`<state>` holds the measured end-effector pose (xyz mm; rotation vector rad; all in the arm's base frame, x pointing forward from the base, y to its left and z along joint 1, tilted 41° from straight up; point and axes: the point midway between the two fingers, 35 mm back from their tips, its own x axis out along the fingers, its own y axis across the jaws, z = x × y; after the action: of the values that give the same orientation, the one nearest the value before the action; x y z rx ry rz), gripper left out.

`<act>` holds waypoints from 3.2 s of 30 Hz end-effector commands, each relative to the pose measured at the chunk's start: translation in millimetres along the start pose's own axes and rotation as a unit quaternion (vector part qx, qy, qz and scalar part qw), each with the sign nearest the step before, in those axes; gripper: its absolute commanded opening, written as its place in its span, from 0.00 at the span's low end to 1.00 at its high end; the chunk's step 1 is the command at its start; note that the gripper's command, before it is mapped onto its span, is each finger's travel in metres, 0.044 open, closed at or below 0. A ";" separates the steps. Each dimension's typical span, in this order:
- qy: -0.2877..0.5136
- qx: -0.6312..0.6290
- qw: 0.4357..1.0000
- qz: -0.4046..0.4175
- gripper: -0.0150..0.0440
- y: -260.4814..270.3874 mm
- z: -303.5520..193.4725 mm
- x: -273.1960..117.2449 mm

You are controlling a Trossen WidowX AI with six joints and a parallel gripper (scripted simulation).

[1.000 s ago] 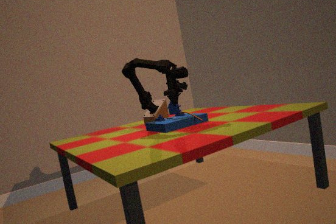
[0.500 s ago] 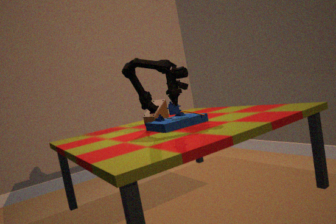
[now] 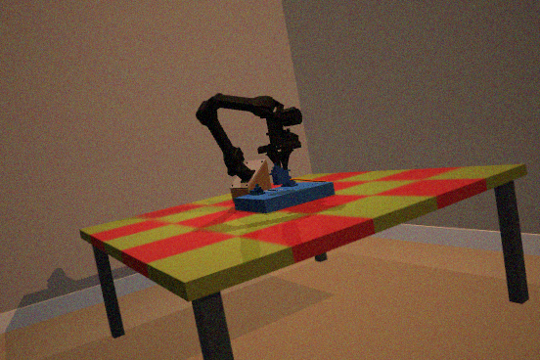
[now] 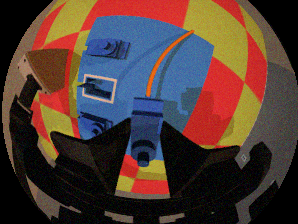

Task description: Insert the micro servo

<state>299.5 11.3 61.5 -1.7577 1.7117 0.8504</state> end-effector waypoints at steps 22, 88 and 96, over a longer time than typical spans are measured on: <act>-0.001 -0.423 0.906 -0.001 0.25 0.1 0.7 -0.4; -0.002 -0.649 0.760 0.000 0.25 108.2 19.0 19.0; -0.002 -0.649 0.760 0.000 0.25 108.2 19.0 20.0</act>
<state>190.1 8.0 39.8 -2.4499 1.0183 2.3949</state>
